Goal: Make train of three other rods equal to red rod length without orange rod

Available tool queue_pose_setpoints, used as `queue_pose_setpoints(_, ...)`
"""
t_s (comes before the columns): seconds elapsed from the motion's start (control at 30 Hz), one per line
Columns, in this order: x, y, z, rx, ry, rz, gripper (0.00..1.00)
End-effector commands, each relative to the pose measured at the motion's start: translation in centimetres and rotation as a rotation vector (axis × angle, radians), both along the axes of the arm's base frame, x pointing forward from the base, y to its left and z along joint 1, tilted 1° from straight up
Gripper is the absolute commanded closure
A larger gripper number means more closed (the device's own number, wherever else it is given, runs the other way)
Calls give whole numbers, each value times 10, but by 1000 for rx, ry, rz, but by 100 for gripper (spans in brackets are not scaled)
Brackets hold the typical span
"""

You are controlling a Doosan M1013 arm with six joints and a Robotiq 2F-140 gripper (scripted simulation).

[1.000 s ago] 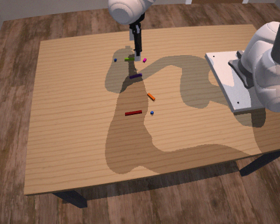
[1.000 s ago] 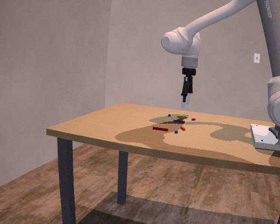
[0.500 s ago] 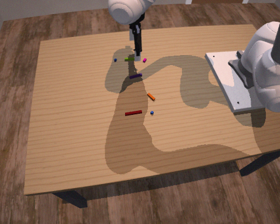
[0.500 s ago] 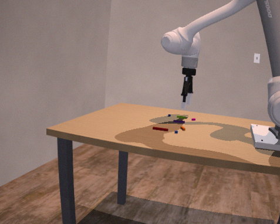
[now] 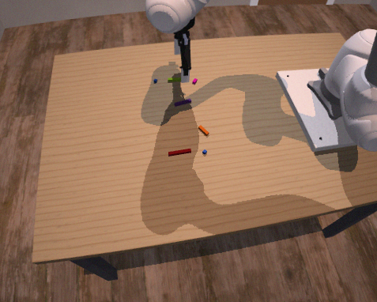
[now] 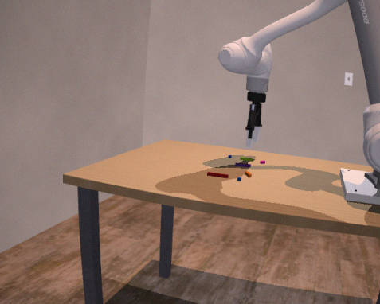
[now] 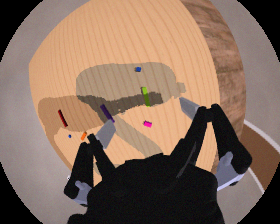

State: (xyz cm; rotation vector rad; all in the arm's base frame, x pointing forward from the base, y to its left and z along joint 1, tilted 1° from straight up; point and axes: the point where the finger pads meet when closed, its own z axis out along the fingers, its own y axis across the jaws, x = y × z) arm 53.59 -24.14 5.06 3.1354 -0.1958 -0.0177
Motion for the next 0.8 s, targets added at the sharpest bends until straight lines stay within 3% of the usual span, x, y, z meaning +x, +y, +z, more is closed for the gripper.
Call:
queue_pose_setpoints(0.0,0,0,0,0,0,0,0)
queue_pose_setpoints(0.17,0,1,0,0,0,3,0)
queue_pose_setpoints(0.27,11,34,0,1,0,114,0)
queue_pose_setpoints(0.33,11,34,0,1,0,114,0)
queue_pose_setpoints(0.4,19,70,0,3,-1,232,0)
queue_pose_setpoints(0.77,32,182,0,7,-1,602,0)
